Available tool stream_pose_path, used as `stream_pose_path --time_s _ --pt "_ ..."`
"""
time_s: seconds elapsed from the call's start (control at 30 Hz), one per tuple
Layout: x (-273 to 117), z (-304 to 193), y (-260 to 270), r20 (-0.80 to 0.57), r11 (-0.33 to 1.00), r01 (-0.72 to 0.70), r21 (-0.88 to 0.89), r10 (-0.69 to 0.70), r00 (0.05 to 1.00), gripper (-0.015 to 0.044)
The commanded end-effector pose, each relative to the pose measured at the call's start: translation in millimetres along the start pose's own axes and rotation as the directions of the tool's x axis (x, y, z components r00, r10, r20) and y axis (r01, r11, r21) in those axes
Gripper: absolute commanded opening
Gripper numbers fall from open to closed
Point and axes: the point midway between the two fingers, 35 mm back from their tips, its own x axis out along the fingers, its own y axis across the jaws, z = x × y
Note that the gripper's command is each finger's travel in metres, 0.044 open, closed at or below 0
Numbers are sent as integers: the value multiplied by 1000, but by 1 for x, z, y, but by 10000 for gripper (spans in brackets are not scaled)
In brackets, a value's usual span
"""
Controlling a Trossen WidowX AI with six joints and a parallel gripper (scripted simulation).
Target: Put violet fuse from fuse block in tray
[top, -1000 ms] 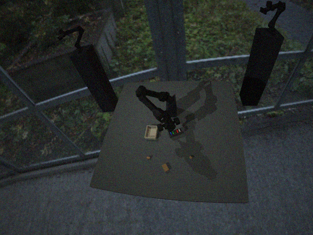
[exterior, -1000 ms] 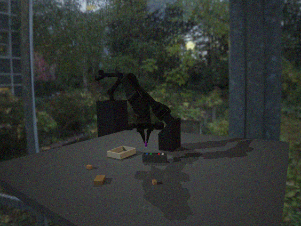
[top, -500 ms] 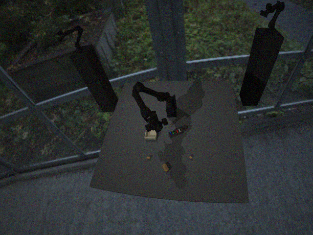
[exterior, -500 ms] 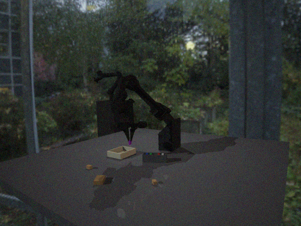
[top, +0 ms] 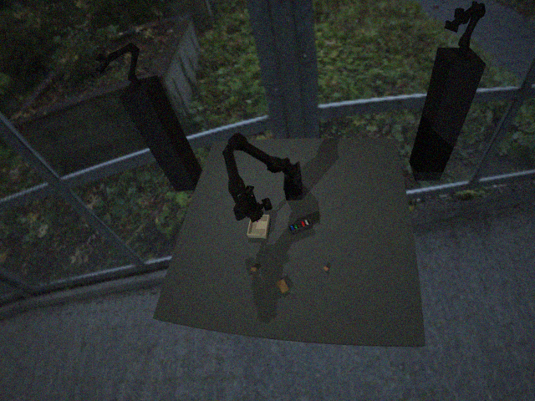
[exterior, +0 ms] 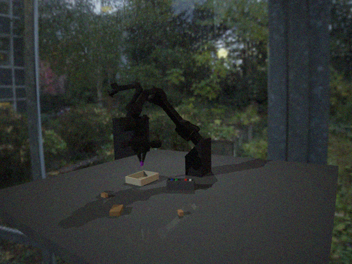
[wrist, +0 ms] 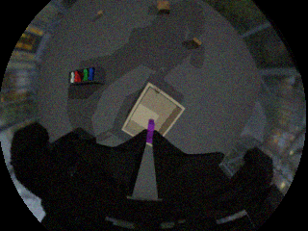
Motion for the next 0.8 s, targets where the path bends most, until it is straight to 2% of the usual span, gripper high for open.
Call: stream_pose_path --time_s 0.0,0.77 --pt "0 -3 -3 -2 1000 4 -8 -4 1000 0" --pt "37 -3 -3 -2 1000 5 -8 -6 1000 0"
